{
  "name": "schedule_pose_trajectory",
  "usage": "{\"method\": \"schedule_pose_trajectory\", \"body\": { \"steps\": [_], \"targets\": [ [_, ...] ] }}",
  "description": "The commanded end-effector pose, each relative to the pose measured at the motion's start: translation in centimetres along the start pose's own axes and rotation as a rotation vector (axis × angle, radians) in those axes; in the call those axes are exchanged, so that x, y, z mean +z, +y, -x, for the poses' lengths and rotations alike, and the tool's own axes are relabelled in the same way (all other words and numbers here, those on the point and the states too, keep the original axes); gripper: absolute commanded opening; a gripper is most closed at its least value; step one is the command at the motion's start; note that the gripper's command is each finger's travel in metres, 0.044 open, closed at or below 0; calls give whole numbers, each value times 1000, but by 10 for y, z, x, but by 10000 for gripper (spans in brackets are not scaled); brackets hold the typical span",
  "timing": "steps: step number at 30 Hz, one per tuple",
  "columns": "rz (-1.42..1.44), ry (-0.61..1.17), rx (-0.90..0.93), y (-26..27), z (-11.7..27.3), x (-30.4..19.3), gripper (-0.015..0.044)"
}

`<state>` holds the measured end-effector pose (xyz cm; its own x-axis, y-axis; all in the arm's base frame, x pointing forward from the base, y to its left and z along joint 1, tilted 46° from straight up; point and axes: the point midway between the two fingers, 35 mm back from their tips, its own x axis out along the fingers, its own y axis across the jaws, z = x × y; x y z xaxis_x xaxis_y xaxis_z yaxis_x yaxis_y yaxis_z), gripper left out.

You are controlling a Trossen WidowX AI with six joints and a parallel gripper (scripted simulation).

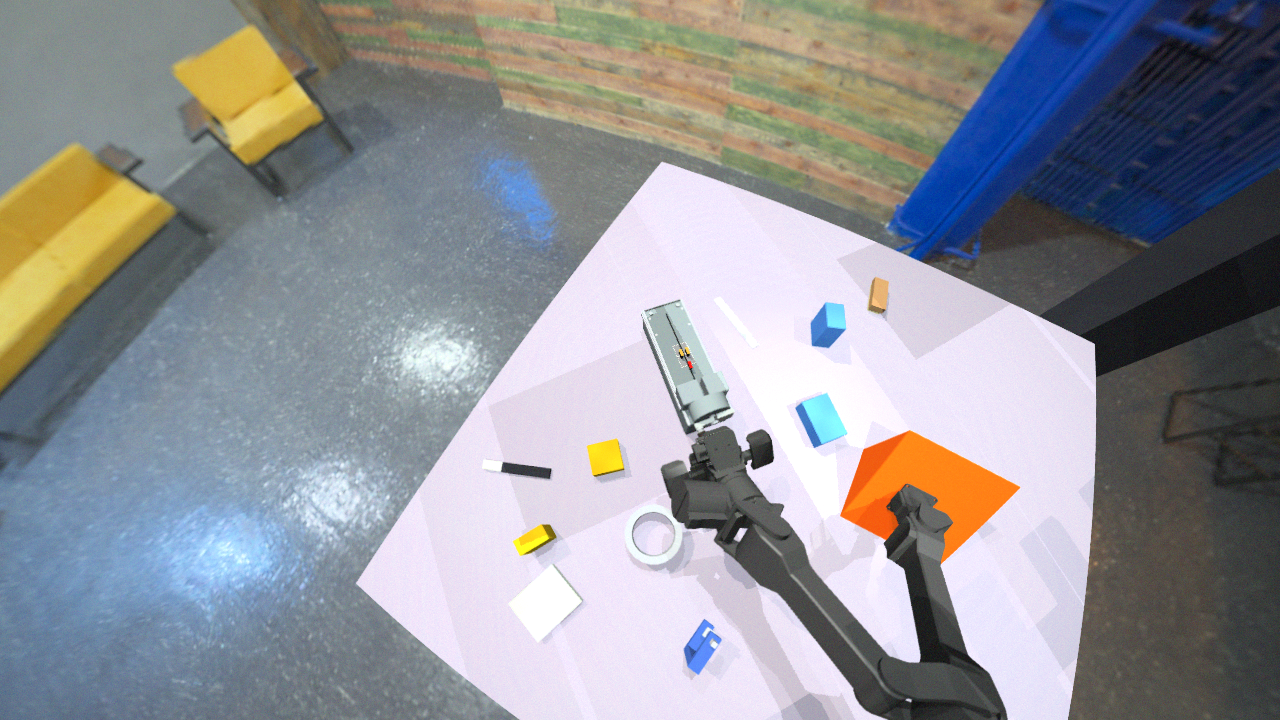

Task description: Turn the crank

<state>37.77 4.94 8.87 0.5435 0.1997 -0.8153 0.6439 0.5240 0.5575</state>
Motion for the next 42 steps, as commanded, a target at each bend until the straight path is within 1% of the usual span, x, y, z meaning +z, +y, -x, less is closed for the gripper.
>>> {"method": "schedule_pose_trajectory", "body": {
  "steps": [1, 42],
  "targets": [
    [-3, -14, 7, 0, 7, 7, 0],
    [-3, -15, 4, -23, 22, 22, 0]
  ]
}}
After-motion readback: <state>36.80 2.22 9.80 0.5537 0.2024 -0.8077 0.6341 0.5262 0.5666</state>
